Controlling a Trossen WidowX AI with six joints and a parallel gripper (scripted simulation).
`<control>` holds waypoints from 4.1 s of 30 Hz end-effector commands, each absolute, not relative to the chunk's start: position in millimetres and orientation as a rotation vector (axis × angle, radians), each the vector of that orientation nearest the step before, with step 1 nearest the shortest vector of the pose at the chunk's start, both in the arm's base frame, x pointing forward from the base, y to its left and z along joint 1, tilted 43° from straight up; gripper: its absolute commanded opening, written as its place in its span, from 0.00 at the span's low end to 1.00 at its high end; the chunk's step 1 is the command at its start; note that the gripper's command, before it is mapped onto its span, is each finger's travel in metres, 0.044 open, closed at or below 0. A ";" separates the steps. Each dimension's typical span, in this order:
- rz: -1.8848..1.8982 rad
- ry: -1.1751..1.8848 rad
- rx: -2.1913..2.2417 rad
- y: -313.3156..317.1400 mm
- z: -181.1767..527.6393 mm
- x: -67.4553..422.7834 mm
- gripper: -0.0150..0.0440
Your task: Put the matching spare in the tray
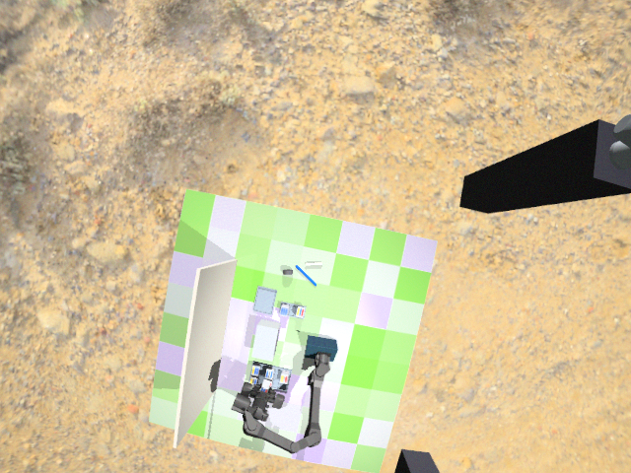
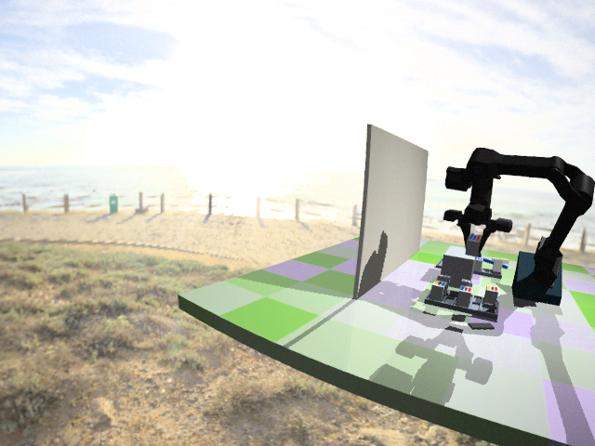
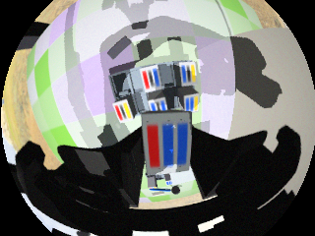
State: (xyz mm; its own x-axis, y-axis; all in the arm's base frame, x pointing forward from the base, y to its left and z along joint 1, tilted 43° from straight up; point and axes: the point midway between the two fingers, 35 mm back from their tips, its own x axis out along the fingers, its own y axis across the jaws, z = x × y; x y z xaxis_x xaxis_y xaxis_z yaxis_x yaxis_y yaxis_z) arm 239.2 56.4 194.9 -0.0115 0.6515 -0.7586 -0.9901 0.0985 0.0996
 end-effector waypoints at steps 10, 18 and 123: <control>1.407 0.772 -0.596 11.8 169.0 288.8 0.25; 1.414 0.767 -0.610 -16.6 147.5 312.1 0.25; 1.485 0.666 -0.654 -174.0 -86.8 344.1 0.25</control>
State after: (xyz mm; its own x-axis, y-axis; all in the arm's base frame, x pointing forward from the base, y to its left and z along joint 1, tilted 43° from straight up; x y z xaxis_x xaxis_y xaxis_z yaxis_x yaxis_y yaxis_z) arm 344.3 -176.1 -84.3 -0.0198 0.6626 -0.7487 -0.9998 -0.0184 0.0102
